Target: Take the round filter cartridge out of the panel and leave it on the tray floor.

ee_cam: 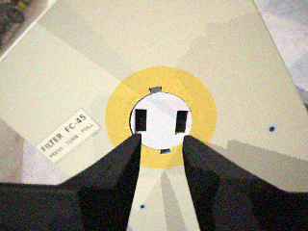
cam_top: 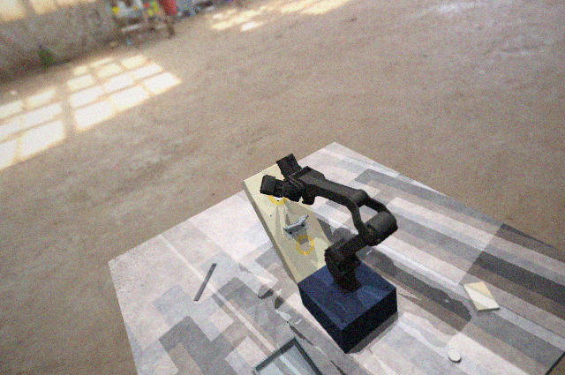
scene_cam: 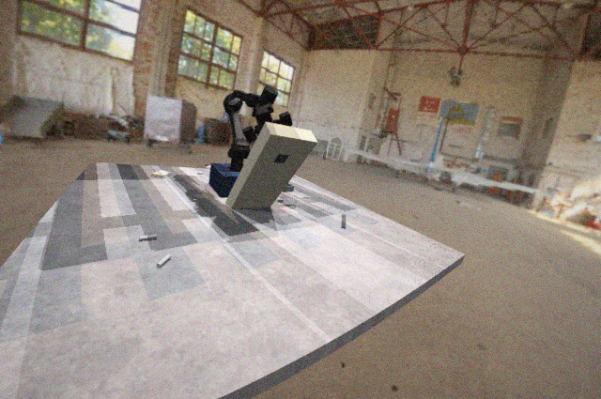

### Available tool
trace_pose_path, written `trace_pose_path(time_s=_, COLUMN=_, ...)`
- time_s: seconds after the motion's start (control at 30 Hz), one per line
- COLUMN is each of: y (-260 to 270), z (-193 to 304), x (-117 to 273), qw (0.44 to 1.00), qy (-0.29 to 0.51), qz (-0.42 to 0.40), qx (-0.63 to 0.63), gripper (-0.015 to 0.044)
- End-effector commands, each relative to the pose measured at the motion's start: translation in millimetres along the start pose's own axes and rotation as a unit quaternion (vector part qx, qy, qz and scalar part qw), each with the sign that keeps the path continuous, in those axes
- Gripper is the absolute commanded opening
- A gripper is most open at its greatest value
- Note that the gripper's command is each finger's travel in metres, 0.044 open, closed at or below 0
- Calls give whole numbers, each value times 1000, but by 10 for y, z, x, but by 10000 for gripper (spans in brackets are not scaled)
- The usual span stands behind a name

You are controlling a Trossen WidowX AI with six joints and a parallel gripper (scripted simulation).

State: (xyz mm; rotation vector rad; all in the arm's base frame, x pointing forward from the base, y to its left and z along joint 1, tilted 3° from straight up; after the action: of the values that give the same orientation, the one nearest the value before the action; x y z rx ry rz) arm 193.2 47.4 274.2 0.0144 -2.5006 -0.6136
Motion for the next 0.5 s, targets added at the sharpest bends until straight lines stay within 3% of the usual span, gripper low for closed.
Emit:
trace_pose_path(time_s=0.0, y=0, z=5, x=-66, qw=1000, qy=1, qz=-2, qx=2, gripper=118)
trace_pose_path(time_s=0.47, y=-8, z=18, x=-247, qw=1000, qy=1, qz=-3, qx=2, gripper=118)
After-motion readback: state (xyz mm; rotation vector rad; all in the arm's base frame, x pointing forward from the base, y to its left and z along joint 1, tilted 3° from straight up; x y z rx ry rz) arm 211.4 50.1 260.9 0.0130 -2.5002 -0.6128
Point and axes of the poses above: the point midway between the two fingers, 35 mm back from their tips, its own x axis back along the fingers, its own y axis across the jaws, z = x × y, the point moved 10 cm from there along x, back along the fingers, and after that the axes turned 8 degrees about x, right-handed, at the moved point
